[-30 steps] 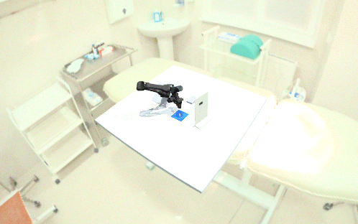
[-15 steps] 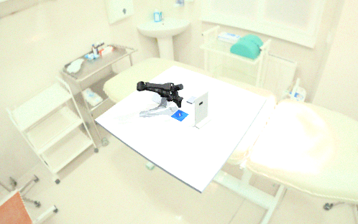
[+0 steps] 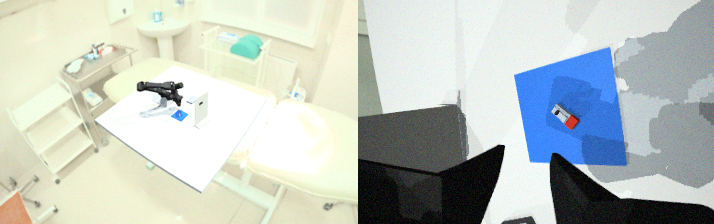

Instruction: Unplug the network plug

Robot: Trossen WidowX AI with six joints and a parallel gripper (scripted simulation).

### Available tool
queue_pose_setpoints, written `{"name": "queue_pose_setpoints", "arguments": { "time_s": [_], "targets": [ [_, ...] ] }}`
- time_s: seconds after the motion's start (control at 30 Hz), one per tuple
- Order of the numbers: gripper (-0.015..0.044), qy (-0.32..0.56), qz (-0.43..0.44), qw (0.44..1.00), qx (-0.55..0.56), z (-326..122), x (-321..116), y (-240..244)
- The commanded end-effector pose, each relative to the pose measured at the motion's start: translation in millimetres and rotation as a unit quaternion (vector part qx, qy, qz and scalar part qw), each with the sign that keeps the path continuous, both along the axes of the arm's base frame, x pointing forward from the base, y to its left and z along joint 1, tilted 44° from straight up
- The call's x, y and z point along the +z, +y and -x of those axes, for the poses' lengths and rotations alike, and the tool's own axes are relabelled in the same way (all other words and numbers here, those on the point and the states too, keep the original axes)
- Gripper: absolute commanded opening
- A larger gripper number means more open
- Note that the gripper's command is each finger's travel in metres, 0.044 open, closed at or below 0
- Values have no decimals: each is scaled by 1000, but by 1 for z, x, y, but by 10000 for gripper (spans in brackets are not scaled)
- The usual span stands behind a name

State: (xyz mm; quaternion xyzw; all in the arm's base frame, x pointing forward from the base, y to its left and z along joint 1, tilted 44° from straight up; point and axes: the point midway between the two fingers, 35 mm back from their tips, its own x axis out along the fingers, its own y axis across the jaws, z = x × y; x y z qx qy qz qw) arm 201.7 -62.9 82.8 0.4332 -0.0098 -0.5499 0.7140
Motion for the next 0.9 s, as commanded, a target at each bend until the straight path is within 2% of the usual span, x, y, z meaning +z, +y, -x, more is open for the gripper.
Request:
{"name": "queue_pose_setpoints", "arguments": {
  "time_s": [0.0,0.87],
  "targets": [
    [156,-4,3,1000,1,-1,4,3],
    [156,-3,10,1000,7,0,23,16]
  ]
}}
